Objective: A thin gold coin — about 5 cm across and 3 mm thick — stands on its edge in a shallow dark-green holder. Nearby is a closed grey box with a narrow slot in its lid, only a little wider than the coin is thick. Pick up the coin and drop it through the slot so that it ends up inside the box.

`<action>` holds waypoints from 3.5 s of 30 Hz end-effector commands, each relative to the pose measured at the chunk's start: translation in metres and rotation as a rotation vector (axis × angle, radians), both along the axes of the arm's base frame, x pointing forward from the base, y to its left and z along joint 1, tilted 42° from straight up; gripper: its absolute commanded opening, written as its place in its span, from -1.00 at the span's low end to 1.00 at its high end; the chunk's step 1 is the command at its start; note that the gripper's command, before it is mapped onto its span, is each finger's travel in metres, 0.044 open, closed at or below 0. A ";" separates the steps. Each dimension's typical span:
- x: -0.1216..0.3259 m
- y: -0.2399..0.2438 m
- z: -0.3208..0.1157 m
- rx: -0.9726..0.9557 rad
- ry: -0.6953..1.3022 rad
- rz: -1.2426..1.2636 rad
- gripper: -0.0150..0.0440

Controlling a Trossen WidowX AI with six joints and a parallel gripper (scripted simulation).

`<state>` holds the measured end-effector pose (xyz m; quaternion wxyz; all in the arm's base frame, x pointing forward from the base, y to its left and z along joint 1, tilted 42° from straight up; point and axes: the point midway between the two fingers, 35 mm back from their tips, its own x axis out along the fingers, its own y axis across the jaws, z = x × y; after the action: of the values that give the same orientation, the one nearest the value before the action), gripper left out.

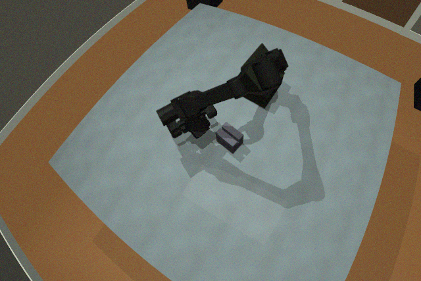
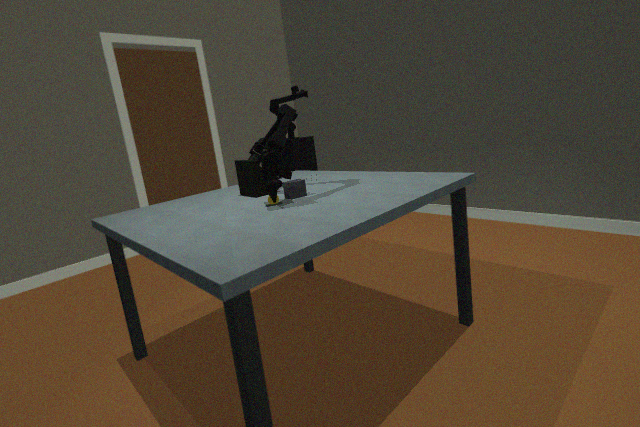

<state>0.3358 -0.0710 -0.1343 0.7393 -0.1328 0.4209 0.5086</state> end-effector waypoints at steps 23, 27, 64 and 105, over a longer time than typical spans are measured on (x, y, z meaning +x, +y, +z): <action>-0.003 0.000 0.000 0.007 0.013 -0.002 -0.49; -0.003 -0.006 0.006 0.006 0.013 -0.003 -0.49; -0.014 -0.060 0.067 0.003 -0.001 0.010 -0.49; -0.020 -0.016 0.108 -0.036 -0.180 0.222 -0.49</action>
<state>0.3156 -0.0948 -0.0341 0.7083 -0.2372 0.3463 0.5675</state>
